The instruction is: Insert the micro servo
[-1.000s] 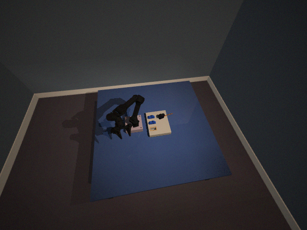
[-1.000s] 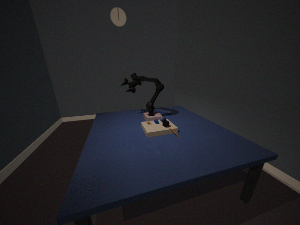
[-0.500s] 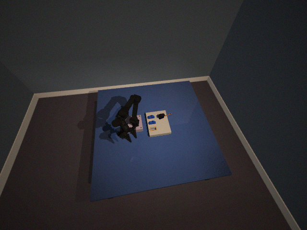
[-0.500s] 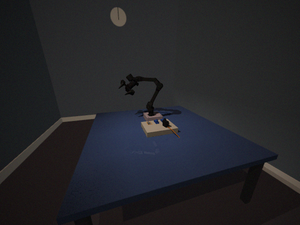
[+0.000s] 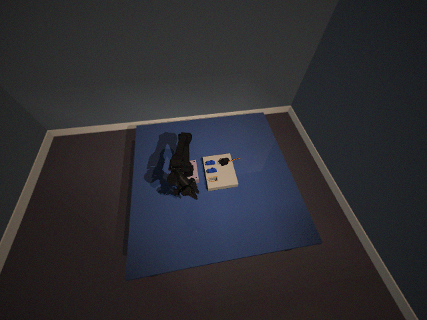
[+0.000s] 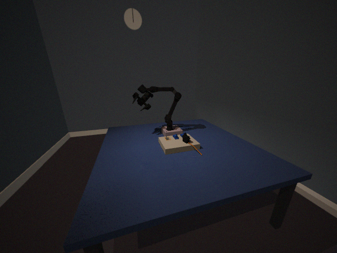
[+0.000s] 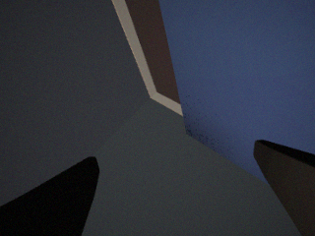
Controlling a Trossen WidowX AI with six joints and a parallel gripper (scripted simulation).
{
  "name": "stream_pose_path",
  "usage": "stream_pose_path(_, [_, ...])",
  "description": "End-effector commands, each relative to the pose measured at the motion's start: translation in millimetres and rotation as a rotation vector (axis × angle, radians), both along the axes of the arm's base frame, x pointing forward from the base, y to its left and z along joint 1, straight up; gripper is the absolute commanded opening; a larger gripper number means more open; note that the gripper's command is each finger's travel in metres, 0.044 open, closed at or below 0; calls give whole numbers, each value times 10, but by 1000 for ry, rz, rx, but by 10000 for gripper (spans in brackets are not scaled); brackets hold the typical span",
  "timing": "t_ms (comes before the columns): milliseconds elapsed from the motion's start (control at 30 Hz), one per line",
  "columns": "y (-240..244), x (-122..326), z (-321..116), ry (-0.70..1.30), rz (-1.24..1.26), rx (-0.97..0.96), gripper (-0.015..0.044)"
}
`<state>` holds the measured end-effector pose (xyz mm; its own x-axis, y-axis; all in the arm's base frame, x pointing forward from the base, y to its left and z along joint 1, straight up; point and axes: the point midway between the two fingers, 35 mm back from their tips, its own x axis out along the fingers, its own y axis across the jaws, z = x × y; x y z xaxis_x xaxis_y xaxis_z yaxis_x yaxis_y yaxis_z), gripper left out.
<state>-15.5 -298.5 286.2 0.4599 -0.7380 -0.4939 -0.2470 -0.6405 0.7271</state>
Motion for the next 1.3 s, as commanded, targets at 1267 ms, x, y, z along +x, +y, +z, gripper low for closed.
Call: stream_pose_path(1267, [261, 1794, -620, 480, 877, -72, 440])
